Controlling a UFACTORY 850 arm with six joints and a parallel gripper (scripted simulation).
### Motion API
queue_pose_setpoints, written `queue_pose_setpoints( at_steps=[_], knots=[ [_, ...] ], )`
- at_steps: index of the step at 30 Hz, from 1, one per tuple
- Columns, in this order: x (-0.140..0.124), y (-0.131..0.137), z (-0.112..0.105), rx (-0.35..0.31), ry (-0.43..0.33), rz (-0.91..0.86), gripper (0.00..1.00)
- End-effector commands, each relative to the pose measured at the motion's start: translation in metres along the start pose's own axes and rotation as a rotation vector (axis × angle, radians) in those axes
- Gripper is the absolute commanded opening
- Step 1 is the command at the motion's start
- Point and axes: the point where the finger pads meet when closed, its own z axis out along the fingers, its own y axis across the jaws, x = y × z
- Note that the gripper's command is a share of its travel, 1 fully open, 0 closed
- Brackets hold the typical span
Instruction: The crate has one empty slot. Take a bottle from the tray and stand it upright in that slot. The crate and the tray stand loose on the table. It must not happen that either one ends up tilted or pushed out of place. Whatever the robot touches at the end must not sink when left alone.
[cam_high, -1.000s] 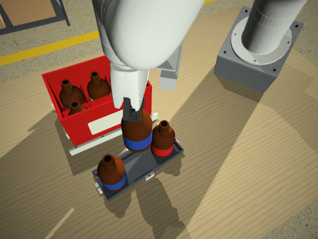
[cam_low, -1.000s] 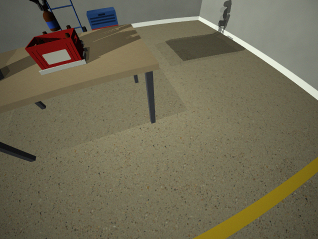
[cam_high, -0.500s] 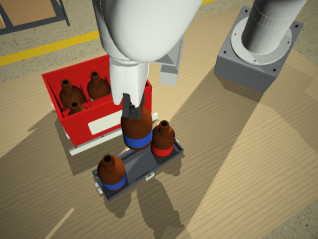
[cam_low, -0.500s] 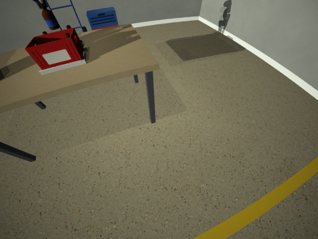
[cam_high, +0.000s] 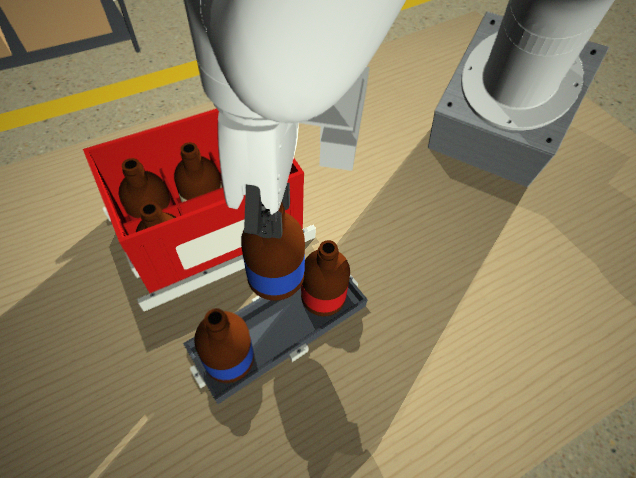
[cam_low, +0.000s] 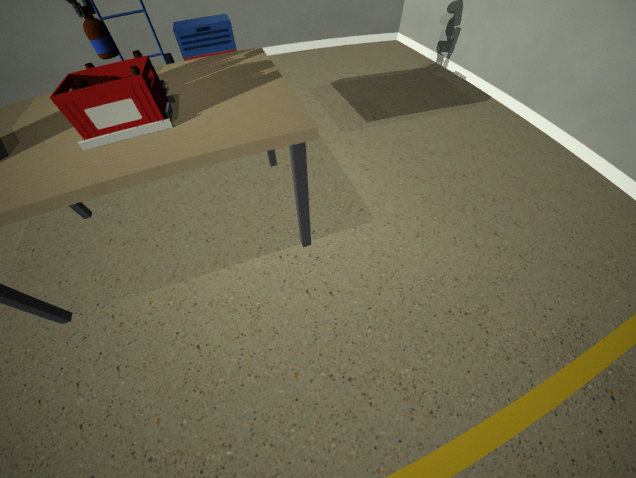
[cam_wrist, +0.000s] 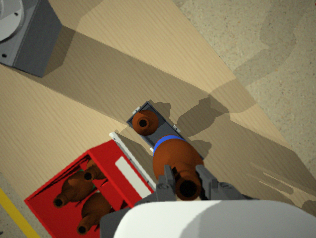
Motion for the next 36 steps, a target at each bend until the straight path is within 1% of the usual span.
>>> queue_pose_setpoints(
  at_steps=[1, 15, 36],
  knots=[
    [-0.001, 0.001, -0.001, -0.001, -0.001, 0.0, 0.0],
    [-0.001, 0.001, -0.003, -0.001, -0.001, 0.0, 0.0],
    [0.0, 0.001, -0.021, -0.001, -0.001, 0.0, 0.0]
  ],
)
